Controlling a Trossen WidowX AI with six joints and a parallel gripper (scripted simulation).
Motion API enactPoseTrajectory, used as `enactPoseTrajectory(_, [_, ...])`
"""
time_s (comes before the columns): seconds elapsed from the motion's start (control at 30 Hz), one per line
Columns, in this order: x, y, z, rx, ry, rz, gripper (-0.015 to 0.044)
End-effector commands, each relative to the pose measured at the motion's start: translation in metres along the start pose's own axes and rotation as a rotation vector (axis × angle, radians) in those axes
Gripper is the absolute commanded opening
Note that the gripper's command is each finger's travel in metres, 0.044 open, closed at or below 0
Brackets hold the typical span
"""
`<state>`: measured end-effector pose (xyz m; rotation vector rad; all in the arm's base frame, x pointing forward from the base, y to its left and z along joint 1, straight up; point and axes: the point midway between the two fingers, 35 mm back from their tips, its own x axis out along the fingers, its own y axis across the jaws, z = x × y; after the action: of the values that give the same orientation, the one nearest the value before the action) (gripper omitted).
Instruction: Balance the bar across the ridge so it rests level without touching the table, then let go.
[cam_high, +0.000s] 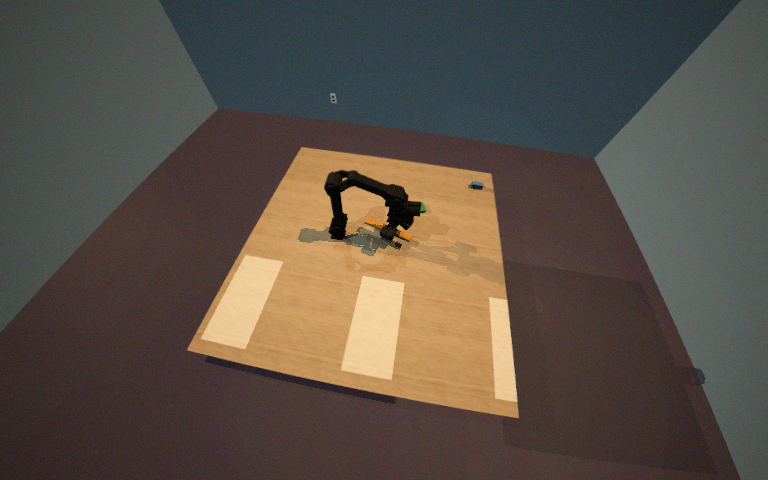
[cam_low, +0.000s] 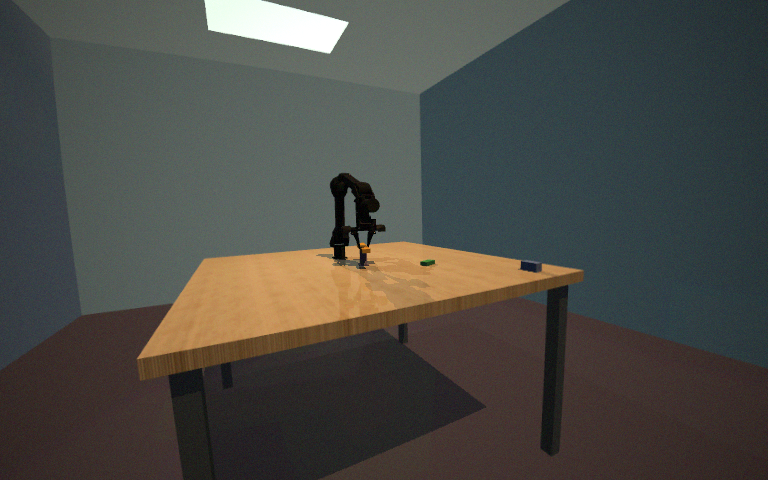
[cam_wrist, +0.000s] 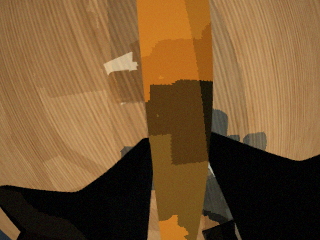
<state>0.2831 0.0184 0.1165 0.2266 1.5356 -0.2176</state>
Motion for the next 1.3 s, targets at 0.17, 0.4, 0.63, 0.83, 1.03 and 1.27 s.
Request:
enactPoseTrajectory(0.17, [0.0000, 0.0000, 0.0000, 0.000, 0.000, 0.000, 0.0167])
enactPoseTrajectory(0.4, [0.0000, 0.0000, 0.0000, 0.000, 0.000, 0.000, 0.0167])
enactPoseTrajectory(0.63, [0.0000, 0.0000, 0.0000, 0.000, 0.000, 0.000, 0.0168])
enactPoseTrajectory(0.83, [0.0000, 0.0000, 0.0000, 0.000, 0.000, 0.000, 0.0169])
enactPoseTrajectory(1.03, [0.0000, 0.0000, 0.0000, 0.000, 0.000, 0.000, 0.0170])
enactPoseTrajectory(1.27, [0.0000, 0.0000, 0.0000, 0.000, 0.000, 0.000, 0.0172])
